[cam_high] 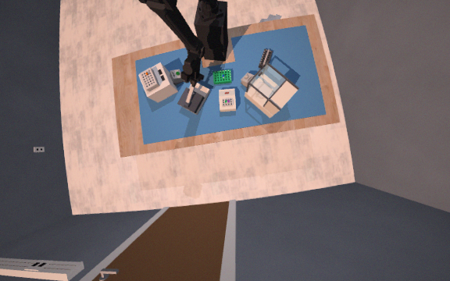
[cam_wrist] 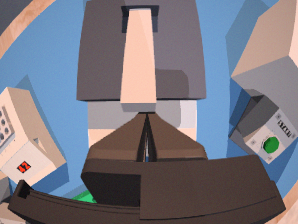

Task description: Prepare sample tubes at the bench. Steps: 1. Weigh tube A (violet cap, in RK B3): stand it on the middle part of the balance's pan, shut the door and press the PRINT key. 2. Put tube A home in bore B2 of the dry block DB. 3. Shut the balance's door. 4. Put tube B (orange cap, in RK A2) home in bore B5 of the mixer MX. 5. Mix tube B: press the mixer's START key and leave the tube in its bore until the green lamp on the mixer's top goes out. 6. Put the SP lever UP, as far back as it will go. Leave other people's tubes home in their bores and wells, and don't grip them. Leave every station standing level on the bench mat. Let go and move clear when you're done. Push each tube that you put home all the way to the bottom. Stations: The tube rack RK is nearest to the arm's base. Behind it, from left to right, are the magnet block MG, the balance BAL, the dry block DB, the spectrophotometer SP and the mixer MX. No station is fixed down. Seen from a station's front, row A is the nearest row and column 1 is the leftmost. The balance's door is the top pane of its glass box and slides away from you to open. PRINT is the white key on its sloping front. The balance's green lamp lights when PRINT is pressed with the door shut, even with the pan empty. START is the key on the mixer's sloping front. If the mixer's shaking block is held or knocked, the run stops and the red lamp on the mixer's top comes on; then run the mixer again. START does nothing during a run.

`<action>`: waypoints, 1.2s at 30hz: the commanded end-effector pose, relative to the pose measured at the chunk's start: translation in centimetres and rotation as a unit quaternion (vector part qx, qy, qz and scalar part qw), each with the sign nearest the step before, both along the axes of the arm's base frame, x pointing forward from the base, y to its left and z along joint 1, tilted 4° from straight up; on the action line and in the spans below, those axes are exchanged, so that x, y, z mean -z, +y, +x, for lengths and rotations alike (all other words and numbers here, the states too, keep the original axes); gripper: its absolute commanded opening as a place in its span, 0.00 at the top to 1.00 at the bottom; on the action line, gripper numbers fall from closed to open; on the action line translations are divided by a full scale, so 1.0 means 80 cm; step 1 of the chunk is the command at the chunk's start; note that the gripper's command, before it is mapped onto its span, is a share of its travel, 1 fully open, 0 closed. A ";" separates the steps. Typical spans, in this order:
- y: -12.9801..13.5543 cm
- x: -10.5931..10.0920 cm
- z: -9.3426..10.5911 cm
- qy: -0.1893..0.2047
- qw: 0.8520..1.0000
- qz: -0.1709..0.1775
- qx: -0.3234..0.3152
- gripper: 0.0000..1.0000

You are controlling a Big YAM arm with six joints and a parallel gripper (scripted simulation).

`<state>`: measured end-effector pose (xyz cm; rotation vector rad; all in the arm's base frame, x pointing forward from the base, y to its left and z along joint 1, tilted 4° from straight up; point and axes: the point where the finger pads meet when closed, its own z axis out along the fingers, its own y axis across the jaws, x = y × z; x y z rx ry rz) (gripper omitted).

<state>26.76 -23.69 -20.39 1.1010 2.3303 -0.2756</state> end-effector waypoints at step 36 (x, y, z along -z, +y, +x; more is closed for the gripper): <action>-0.010 -0.003 0.018 -0.033 0.999 -0.025 -0.001 1.00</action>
